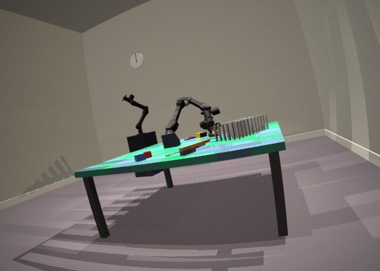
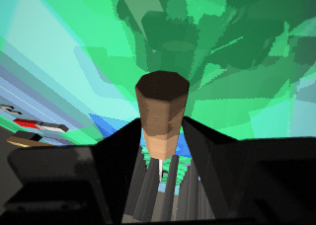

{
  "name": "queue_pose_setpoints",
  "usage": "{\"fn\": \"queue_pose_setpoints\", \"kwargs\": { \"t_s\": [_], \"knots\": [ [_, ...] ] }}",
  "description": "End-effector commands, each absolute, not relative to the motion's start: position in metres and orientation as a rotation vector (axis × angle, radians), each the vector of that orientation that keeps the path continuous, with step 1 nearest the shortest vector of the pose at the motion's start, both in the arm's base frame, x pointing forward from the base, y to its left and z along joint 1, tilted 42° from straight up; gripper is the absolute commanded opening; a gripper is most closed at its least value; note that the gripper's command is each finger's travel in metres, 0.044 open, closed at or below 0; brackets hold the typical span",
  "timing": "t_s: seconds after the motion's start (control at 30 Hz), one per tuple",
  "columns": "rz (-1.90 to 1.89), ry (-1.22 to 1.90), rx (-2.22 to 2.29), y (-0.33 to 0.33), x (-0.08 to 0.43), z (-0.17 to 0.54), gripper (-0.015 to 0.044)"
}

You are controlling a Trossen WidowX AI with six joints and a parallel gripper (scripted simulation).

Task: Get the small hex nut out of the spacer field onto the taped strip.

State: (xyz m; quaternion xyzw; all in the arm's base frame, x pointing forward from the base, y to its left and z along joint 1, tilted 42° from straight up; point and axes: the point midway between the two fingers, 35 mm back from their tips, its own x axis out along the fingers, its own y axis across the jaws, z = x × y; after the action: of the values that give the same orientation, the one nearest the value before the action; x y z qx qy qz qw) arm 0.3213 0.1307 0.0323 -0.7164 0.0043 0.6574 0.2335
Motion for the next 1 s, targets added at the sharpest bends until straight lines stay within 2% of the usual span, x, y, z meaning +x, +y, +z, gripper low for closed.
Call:
{"fn": "queue_pose_setpoints", "kwargs": {
  "t_s": [0.0,0.97],
  "knots": [
    [1.795,0.001,-1.976,0.131,0.327,0.034,0.0000],
    [1.793,0.001,-1.977,0.127,0.346,0.027,0.0000]
  ]
}}
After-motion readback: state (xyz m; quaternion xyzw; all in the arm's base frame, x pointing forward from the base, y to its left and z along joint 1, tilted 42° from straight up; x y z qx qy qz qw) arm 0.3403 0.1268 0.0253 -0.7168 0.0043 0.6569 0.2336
